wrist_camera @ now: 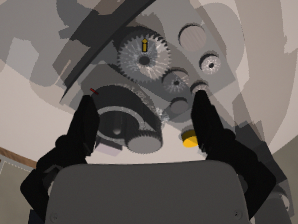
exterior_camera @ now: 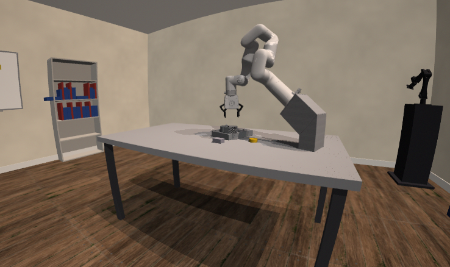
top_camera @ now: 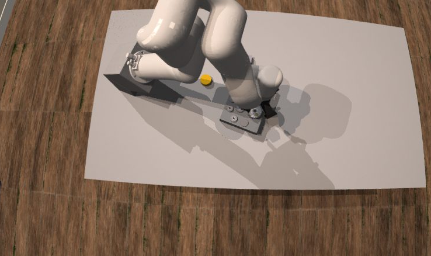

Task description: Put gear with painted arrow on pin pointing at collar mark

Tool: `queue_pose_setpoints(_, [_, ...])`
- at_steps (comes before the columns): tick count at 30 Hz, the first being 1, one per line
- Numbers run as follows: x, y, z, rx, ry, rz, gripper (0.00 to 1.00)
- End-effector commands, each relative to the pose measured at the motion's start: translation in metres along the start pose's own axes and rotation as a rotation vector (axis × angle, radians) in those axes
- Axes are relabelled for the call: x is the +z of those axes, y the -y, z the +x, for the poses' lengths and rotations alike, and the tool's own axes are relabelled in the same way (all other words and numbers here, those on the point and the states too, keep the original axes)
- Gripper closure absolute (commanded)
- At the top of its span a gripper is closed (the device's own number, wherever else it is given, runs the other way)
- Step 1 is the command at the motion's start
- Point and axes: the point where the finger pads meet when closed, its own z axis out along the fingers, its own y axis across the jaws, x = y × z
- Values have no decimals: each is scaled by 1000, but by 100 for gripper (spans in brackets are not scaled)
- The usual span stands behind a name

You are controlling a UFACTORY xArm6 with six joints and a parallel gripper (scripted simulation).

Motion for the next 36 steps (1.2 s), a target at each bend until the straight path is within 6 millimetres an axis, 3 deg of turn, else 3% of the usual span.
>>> queue_pose_setpoints(1, [3, -2, 6, 15, -1, 24, 0])
queue_pose_setpoints(22, [3, -2, 6, -22, -2, 24, 0])
queue_pose_setpoints(36, [4, -1, 7, -743, -21, 12, 0])
